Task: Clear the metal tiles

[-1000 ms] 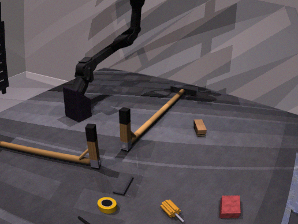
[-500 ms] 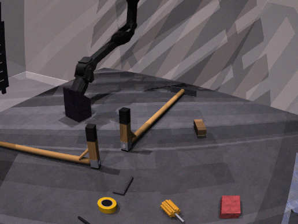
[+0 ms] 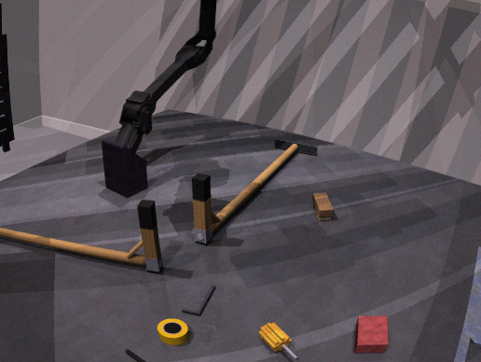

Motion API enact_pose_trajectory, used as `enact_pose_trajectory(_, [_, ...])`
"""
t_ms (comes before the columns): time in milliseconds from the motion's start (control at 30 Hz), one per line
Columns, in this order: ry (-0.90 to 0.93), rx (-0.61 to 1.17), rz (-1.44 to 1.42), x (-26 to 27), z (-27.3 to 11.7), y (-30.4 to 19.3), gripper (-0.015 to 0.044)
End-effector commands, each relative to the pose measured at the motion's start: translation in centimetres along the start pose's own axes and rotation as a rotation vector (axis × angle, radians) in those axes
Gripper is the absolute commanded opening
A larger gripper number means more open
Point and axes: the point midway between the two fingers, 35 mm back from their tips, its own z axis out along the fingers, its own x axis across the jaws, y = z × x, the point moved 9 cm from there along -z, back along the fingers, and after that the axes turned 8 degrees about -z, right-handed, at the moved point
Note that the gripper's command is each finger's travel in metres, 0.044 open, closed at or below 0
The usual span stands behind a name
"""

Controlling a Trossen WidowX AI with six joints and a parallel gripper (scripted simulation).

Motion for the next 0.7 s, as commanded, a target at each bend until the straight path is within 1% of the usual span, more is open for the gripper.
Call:
enact_pose_trajectory(0, [0.024, -0.040, 0.044, 0.3, 1.4, 0.0, 0.0000])
enact_pose_trajectory(667, [0.127, -0.201, 0.218, 1.6, 6.7, 1.2, 0.0000])
